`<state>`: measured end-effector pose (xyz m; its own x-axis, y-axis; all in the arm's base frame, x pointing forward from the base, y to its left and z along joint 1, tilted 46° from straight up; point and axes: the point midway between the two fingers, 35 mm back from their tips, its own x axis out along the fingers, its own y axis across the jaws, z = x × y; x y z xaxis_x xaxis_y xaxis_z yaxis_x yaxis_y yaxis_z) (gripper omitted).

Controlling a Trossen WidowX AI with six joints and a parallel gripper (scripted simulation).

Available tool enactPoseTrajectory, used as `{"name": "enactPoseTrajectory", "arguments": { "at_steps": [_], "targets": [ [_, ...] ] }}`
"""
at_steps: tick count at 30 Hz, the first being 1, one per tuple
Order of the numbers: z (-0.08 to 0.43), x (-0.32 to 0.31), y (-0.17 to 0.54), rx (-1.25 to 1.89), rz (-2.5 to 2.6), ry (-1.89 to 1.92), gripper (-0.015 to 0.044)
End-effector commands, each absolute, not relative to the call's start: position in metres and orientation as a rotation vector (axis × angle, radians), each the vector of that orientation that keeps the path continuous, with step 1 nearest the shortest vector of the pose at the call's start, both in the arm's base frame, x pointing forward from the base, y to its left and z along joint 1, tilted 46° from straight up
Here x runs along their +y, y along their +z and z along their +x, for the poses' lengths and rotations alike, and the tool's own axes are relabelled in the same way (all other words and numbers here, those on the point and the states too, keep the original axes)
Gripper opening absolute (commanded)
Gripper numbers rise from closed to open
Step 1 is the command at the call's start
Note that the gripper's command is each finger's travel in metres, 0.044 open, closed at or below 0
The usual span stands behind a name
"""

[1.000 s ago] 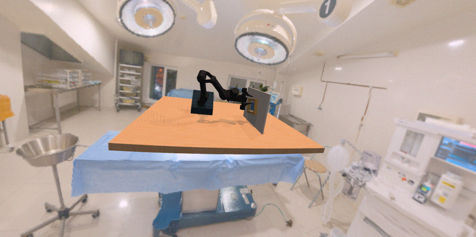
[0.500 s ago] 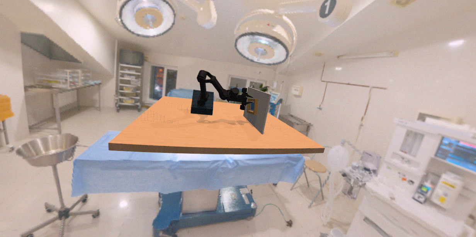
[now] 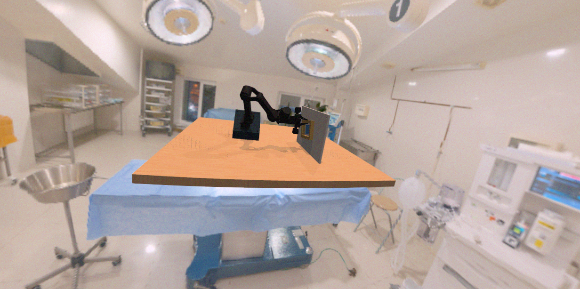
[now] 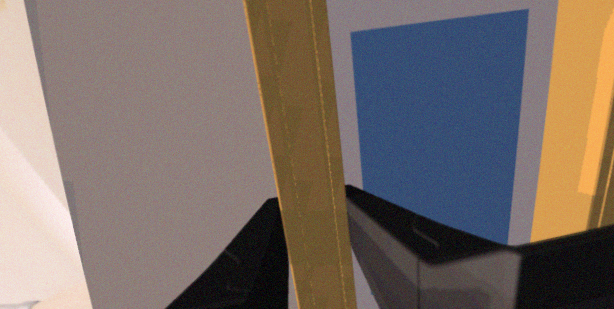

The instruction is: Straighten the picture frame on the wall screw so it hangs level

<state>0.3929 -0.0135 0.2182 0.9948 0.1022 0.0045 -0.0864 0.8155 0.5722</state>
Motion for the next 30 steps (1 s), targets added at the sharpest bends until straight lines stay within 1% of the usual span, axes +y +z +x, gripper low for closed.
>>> {"name": "enactPoseTrajectory", "arguments": {
  "at_steps": [1,30],
  "targets": [
    [0.3931,-0.0140,0.2185,0.025,0.613,0.097,0.0000],
    [0.3923,-0.0066,0.2230,0.025,0.614,0.097,0.0000]
  ]
}}
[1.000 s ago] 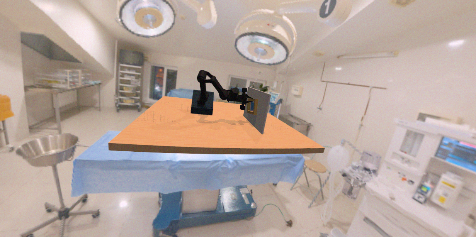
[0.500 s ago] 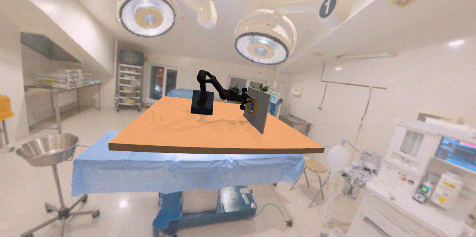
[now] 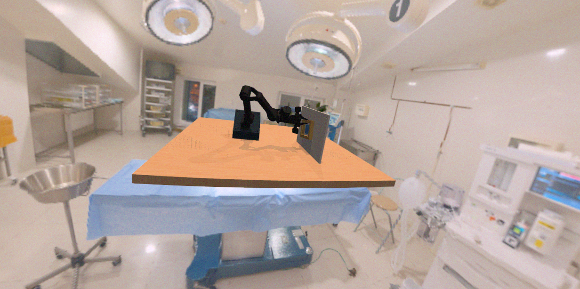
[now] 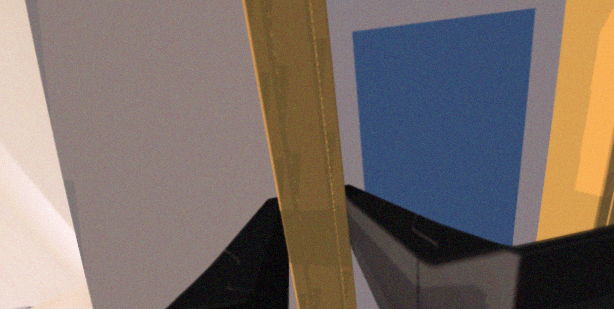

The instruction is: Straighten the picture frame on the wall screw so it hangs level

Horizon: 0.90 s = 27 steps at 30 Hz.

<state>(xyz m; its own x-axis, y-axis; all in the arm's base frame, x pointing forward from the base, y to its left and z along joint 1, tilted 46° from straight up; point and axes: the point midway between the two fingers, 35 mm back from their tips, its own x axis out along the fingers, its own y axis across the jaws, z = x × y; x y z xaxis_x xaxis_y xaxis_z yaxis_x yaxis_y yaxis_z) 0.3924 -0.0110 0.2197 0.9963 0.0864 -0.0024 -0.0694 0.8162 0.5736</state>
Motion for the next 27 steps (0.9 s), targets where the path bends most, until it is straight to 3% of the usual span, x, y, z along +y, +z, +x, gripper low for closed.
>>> {"name": "enactPoseTrajectory", "arguments": {
  "at_steps": [1,27],
  "targets": [
    [0.3922,-0.0063,0.2232,0.025,0.614,0.097,0.0000],
    [0.3921,-0.0049,0.2241,0.025,0.614,0.097,0.0000]
  ]
}}
